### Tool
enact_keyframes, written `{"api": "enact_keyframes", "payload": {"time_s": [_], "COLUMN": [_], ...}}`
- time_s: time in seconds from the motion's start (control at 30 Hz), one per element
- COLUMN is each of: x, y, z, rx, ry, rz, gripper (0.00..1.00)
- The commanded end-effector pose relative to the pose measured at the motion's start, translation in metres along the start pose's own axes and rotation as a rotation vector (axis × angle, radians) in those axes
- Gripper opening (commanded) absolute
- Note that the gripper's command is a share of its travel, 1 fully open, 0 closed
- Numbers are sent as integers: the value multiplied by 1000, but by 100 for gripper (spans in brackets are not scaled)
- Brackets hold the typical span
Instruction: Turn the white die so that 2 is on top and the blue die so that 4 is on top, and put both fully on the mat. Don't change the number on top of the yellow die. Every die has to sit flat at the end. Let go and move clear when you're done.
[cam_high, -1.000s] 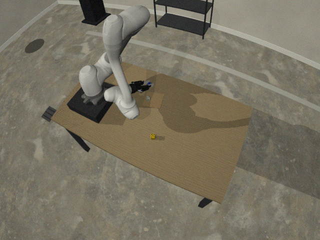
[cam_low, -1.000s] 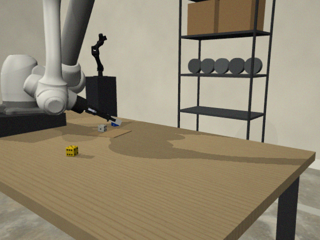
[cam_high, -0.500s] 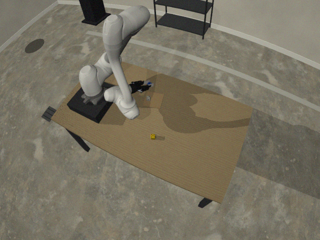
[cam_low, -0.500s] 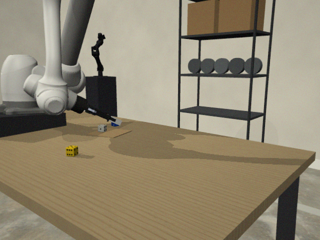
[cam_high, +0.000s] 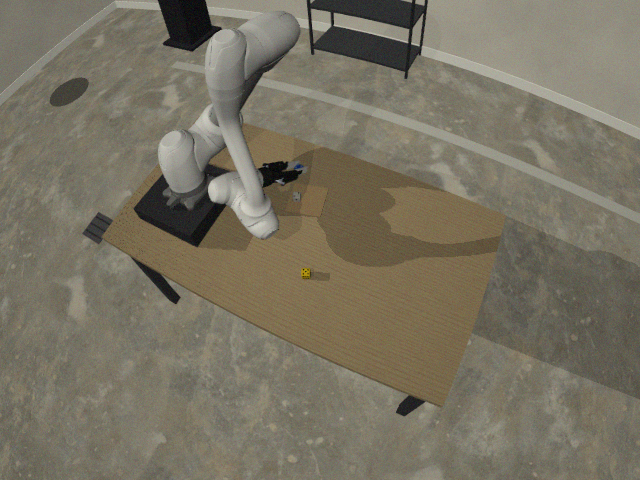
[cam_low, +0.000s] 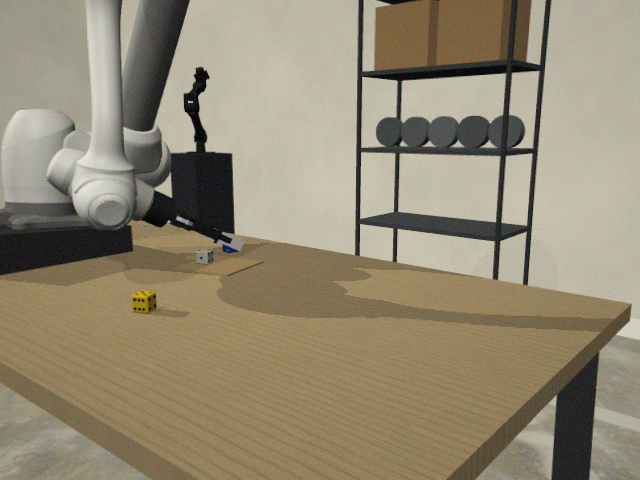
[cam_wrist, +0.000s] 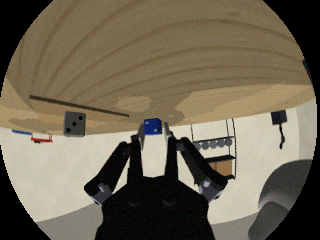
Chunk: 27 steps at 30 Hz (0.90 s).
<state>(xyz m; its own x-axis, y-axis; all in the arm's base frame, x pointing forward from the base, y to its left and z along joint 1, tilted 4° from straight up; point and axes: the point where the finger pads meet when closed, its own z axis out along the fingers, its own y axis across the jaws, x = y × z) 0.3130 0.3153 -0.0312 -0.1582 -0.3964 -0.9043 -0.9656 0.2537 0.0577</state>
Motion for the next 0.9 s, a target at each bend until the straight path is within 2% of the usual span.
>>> {"api": "enact_keyframes", "payload": {"time_s": [0.0,0.17,0.57,0.87], "x": [0,0,0,0], "y": [-1,-1,-1,-1], "z": [-1,-7,-46,-49], "rx": [3,3,3,3], "ry": [-1,-1,-1,-1], "rz": [-1,-1,-1,-1], "gripper": [35,35,35,35]}}
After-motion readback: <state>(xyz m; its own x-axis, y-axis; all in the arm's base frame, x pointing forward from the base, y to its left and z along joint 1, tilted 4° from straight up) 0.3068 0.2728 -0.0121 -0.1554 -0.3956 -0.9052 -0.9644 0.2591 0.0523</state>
